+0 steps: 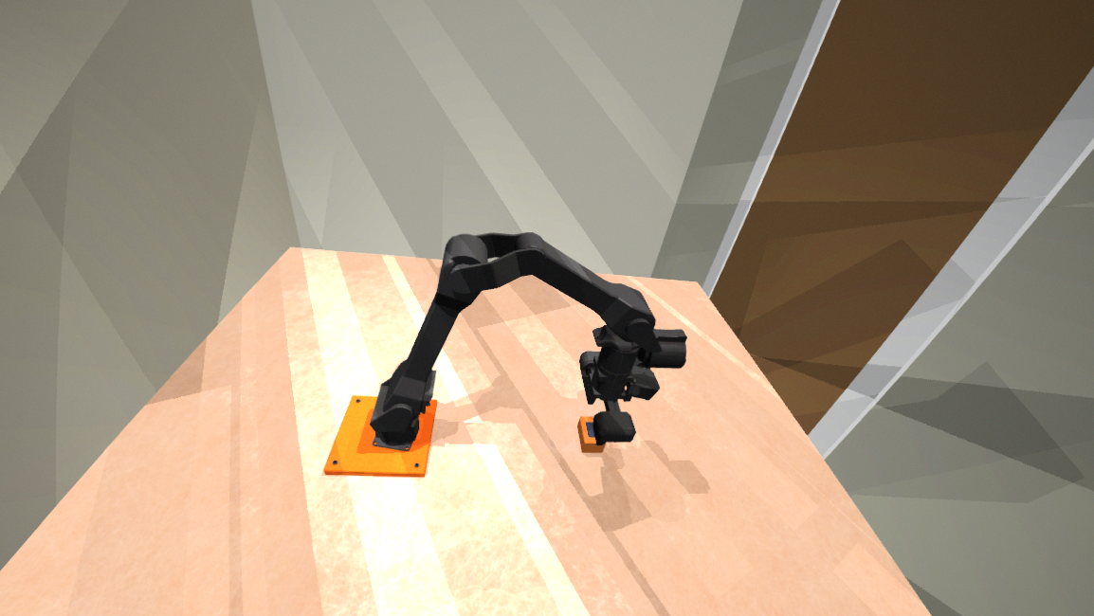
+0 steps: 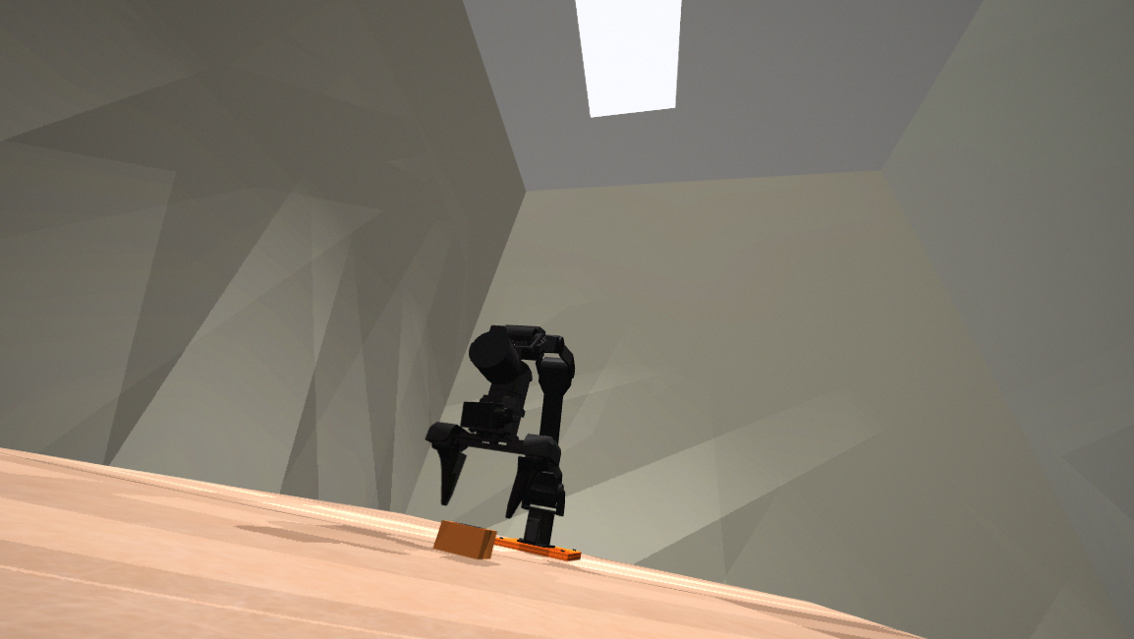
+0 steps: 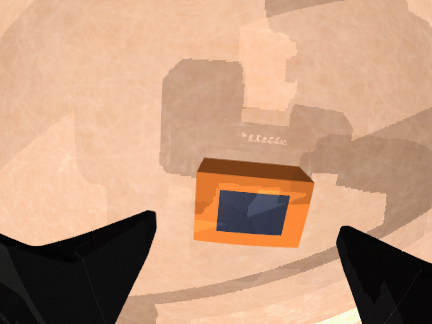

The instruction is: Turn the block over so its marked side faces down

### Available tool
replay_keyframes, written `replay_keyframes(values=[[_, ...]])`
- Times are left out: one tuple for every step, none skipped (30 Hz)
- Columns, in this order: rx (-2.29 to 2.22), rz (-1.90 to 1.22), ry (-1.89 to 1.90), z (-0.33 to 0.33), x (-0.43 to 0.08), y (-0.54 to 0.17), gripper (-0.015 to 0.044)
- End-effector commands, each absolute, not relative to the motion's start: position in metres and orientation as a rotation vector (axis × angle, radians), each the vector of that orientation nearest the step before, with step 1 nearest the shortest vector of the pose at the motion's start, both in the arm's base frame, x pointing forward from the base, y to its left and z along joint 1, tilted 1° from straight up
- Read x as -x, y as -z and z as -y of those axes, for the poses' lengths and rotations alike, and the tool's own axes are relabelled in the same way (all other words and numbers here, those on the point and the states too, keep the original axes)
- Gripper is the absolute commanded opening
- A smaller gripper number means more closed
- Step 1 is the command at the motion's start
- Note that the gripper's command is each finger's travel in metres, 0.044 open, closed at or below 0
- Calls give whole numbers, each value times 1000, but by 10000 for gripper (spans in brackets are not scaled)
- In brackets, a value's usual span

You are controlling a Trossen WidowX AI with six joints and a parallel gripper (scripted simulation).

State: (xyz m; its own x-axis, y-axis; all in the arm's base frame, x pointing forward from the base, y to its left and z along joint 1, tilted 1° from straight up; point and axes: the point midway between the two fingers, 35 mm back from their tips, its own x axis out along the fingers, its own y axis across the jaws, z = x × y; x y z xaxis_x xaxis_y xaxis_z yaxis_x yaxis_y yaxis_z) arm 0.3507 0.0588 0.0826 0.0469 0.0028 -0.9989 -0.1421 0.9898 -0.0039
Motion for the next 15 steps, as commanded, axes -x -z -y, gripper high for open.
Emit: replay_keyframes(values=[[113,-1522,-108,-58,-351,-76,440],[113,-1522,-108,-58,-351,-74,440],[113,-1522,-108,-58,-351,-73,440],[113,-1522,-108,-58,-351,-71,440],[113,-1522,-108,-58,-351,-69,440],[113,-1522,-108,-58,-351,-68,440],[113,-1522,-108,-58,-351,-66,440],[113,-1522,-108,-58,-351,-65,440],[113,-1522,-108,-58,-351,-63,440],[113,-1522,-108,-58,-352,-61,440],[113,-1522,-108,-58,-352,-60,440],[113,-1522,-108,-58,-352,-58,440],[113,-1522,-108,-58,-352,-56,440],[113,-1522,-108,-58,-352,-55,440],[113,-1522,-108,-58,-352,-53,440]])
